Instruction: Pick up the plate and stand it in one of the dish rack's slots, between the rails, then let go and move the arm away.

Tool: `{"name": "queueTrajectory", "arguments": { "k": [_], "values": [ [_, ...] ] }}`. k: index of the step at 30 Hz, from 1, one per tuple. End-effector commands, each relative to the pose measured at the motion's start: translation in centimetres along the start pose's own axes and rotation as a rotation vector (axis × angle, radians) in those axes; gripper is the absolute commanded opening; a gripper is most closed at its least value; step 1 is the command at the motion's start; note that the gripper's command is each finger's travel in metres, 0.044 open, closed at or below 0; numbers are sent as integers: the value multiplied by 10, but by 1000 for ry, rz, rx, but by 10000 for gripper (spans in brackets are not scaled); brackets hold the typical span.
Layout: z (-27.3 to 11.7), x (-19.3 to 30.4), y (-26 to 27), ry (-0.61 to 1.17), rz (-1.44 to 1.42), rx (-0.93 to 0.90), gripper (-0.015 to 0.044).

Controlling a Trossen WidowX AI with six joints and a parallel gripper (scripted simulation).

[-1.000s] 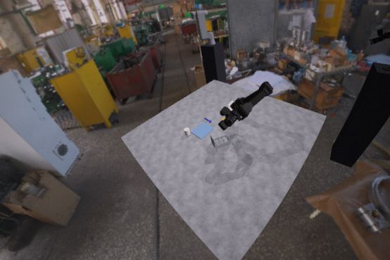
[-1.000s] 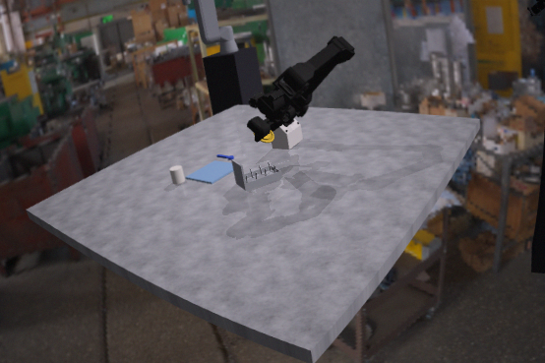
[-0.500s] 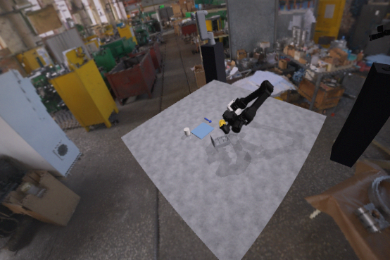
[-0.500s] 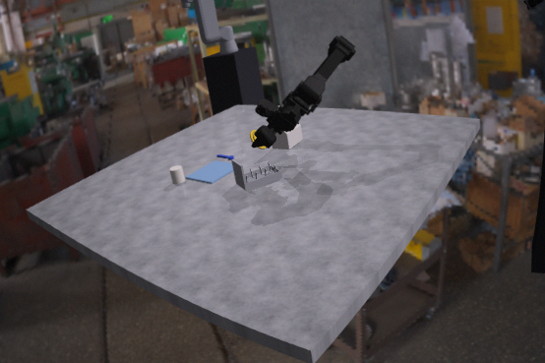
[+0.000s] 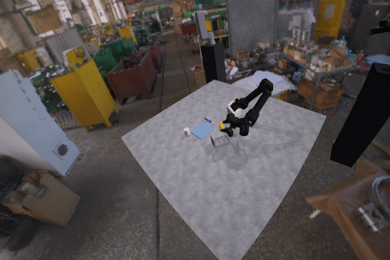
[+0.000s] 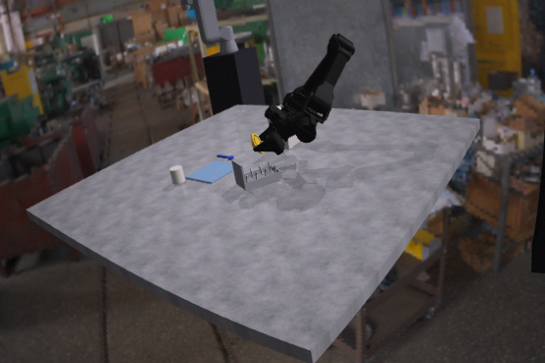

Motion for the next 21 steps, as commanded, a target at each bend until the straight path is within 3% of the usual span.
{"name": "queueTrajectory", "arguments": {
  "k": [1,21],
  "values": [
    [-2,2,2,-67,-14,-53,0],
    [-26,21,9,-366,-49,-377,0]
  ]
}}
Point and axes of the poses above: the point midway between the two fingers, 35 mm back from their tips, its own z axis out along the fingers, its own y axis across the jaws, x = y × z, the point moved 2 cm from there along -z, back along the fingers, and after that the axes turned 8 degrees about -z, right-handed, at the moved point
